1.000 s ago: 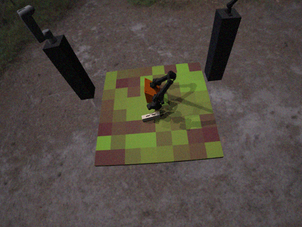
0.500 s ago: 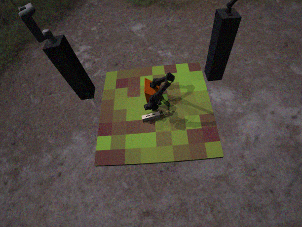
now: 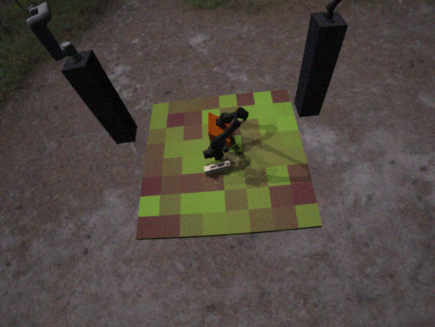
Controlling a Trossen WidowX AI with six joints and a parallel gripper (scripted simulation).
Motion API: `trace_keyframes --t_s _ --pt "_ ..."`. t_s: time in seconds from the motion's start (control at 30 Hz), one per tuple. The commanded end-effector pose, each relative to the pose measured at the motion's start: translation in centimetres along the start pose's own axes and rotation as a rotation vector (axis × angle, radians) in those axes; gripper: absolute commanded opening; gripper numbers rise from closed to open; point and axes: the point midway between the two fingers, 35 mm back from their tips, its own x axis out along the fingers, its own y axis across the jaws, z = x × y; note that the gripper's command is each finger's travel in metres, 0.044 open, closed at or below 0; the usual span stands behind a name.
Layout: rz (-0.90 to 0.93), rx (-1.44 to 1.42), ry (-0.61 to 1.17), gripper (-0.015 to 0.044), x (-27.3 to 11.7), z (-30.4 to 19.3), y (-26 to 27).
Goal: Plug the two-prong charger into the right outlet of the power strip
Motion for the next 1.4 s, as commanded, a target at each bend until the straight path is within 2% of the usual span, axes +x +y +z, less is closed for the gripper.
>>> trace_keyframes --t_s 0.0,0.57,1.37 --pt "0.0 0.012 0.002 0.0 0.3 -0.4 -0.9" --pt "0.012 0.071 -0.001 0.0 1.6 -2.5 -3.8" --pt "0.014 0.078 -0.003 0.0 1.5 0.0 -4.5"
